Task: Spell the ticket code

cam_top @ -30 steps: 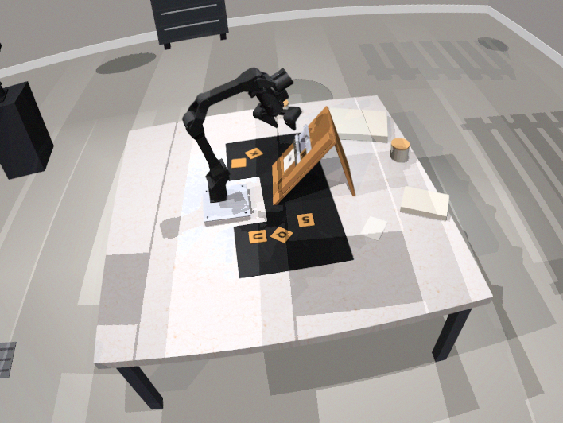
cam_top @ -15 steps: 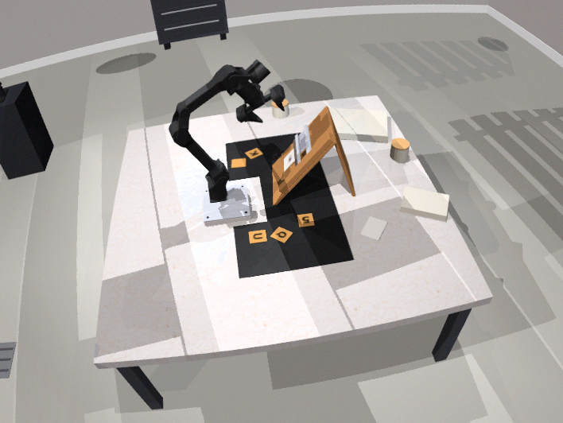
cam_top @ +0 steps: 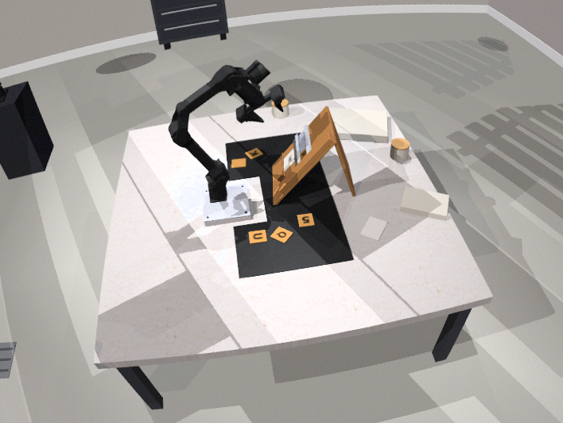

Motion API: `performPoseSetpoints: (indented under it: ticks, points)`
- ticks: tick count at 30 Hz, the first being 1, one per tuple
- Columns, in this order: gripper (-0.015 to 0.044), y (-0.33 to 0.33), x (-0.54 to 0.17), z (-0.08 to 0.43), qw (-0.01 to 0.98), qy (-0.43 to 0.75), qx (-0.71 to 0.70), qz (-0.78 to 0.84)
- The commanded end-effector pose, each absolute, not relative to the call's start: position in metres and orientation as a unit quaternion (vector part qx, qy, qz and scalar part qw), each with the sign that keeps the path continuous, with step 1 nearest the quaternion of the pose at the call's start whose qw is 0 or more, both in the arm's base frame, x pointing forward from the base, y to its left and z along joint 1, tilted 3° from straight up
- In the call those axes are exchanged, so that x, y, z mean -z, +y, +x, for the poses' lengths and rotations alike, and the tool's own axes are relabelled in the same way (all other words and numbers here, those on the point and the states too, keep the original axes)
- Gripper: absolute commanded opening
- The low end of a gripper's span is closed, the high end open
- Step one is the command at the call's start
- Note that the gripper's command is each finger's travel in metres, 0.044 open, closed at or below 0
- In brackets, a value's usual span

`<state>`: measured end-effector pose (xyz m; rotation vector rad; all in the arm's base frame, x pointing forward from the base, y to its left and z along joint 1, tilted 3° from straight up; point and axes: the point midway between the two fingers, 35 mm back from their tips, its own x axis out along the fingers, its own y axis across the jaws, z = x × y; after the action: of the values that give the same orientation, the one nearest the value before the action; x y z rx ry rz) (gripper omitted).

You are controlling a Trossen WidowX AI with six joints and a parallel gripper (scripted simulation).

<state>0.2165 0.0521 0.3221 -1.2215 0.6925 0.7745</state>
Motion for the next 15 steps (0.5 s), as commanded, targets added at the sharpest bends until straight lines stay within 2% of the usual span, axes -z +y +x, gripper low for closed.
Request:
performPoseSetpoints:
  ticks: [1,8,15]
  points:
    - [0.034,0.038,-0.313,0.232,0.722,0.35,-0.313,-0.508]
    - [0.034,-0.04,-0.271,0.274,0.801,0.485,-0.145,-0.32]
    - [0.034,-0.132,-0.21,0.28,0.811,0.575,0.037,-0.099]
